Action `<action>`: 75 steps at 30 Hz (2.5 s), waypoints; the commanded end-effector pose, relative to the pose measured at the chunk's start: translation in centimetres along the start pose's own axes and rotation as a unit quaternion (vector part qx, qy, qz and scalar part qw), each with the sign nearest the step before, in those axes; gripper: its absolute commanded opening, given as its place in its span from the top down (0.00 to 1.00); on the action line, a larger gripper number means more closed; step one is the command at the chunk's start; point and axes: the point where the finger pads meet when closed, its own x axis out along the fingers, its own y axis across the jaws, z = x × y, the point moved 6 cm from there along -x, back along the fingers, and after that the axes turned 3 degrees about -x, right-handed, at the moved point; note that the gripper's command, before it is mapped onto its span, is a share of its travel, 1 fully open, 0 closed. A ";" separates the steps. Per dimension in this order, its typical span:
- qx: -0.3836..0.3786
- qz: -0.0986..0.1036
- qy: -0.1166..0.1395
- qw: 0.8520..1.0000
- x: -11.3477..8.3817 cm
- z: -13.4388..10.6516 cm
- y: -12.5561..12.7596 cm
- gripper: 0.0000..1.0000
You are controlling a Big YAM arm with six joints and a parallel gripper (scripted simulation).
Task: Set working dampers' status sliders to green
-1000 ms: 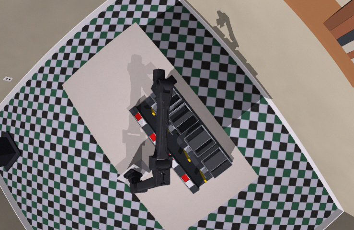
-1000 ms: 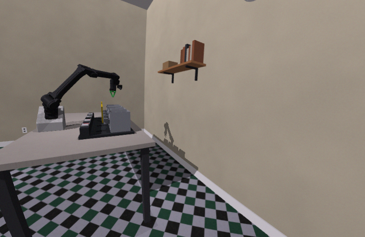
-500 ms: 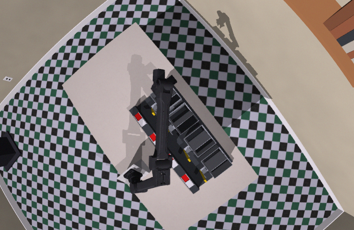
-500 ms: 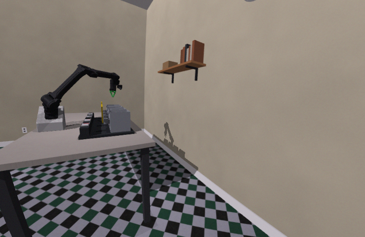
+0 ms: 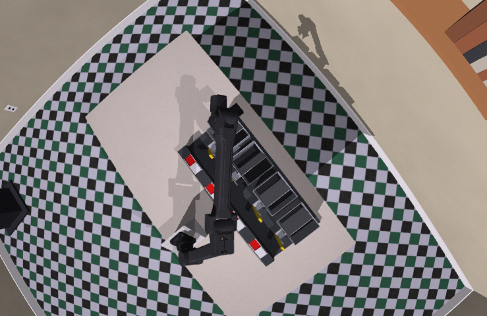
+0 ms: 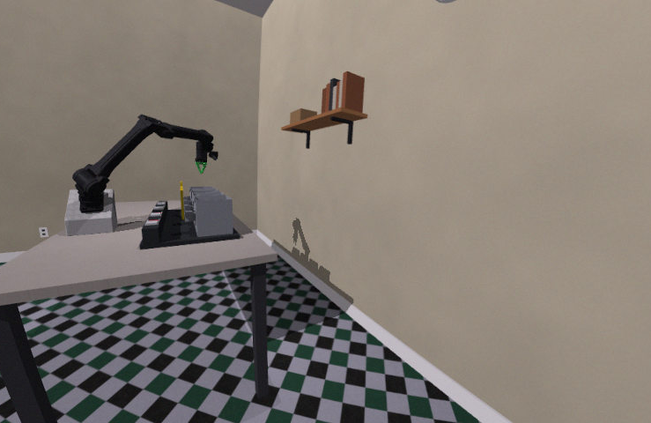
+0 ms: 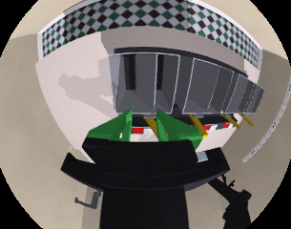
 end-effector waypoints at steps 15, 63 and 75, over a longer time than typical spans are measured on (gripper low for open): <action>0.013 0.070 -0.010 0.997 -0.1 -2.4 -3.5 0.64; 0.002 0.201 -0.010 0.980 4.8 -12.5 -7.7 0.64; 0.003 0.200 -0.010 0.980 6.3 -12.5 -7.2 0.64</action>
